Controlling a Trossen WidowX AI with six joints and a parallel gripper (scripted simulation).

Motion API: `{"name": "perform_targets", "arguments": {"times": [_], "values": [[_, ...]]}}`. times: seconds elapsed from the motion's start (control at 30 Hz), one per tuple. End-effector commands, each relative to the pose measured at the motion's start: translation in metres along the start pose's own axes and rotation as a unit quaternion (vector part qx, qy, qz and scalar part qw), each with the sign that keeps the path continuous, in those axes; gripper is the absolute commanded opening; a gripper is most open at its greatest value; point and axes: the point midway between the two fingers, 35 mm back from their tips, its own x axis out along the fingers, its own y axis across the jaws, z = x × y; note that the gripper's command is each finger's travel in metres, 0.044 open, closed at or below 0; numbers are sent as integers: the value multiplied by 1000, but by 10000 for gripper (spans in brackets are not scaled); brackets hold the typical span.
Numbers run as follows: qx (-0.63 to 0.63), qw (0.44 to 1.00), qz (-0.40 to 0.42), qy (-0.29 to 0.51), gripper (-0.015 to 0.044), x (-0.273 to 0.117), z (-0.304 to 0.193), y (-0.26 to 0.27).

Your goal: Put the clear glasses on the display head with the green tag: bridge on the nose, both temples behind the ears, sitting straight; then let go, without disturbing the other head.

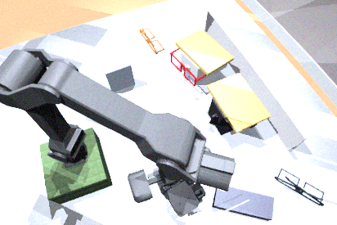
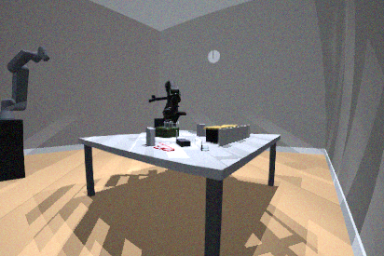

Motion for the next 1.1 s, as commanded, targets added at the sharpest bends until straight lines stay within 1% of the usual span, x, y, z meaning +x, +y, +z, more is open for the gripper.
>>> {"name": "perform_targets", "arguments": {"times": [0.0,0.27,0.6,1.07], "values": [[56,998,3,0,0,0,6,15],[66,998,3,0,0,6,7,18],[66,998,3,0,0,59,7,18],[66,998,2,0,0,60,12,10]]}}
